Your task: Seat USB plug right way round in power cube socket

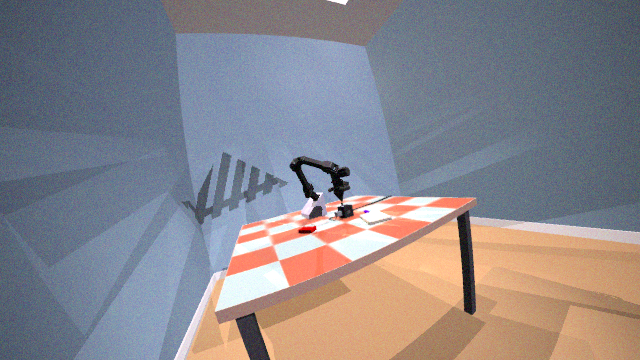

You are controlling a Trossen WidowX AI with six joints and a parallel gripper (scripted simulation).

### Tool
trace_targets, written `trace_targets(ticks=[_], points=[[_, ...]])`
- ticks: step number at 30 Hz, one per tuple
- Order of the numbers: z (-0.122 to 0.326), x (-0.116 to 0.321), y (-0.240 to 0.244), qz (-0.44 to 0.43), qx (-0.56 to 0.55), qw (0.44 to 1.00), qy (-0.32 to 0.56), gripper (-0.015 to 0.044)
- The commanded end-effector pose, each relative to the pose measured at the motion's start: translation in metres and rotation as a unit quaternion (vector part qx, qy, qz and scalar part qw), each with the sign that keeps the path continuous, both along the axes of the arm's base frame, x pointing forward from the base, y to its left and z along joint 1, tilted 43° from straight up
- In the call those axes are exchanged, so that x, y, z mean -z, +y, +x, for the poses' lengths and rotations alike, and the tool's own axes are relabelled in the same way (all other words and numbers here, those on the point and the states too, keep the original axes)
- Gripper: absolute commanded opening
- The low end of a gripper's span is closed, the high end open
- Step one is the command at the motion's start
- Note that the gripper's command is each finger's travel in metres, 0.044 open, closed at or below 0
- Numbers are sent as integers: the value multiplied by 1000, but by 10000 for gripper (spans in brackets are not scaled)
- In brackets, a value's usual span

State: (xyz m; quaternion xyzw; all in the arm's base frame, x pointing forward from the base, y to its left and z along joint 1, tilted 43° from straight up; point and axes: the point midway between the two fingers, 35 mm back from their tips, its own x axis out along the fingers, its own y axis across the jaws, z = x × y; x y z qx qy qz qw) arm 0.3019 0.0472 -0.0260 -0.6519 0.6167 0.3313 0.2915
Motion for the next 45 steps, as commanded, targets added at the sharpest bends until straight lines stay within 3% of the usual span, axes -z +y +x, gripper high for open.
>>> trace_targets(ticks=[1,45], points=[[0,1,-1,0,-2,1000,1,0],[0,5,-4,0,-2,1000,1,0]])
